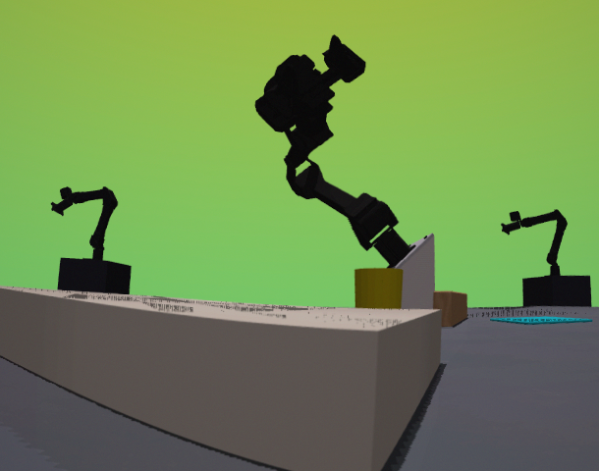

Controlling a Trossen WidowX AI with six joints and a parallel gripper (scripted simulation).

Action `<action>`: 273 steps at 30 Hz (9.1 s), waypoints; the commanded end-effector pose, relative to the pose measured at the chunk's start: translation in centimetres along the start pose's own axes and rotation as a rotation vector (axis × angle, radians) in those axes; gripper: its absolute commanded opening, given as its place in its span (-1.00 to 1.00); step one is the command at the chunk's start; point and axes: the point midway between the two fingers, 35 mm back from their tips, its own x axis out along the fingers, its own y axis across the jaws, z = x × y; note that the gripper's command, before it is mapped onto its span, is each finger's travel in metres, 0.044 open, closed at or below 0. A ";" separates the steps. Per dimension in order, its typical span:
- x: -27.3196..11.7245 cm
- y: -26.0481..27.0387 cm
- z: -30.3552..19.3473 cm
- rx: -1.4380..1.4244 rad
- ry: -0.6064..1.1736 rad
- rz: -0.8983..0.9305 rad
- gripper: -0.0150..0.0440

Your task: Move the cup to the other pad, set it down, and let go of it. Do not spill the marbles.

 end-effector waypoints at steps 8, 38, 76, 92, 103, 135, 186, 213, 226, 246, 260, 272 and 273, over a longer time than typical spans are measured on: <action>-0.5 -1.7 -16.3 -0.420 0.767 -0.089 0.15; -11.0 -6.9 -25.1 -1.331 1.778 0.243 0.07; -11.5 -10.6 -29.0 -1.335 1.780 0.238 0.07; -11.3 -10.4 -28.9 -1.328 1.774 0.238 -0.29; -11.2 -10.2 -28.7 -1.328 1.774 0.239 -0.49; -11.3 -6.1 -24.6 -1.339 1.784 0.243 -0.49; -7.9 -1.9 -28.8 -1.330 1.776 0.243 -0.49; -5.4 1.2 -31.6 -1.327 1.773 0.243 -0.49; -4.2 2.7 -33.0 -1.326 1.772 0.243 -0.49; -2.2 5.1 -35.0 -1.325 1.770 0.244 -0.49; -1.0 6.7 -36.3 -1.324 1.768 0.244 -0.49; -0.2 7.7 -37.2 -1.323 1.767 0.244 -0.49; -0.2 7.6 -37.3 -1.323 1.767 0.244 -0.49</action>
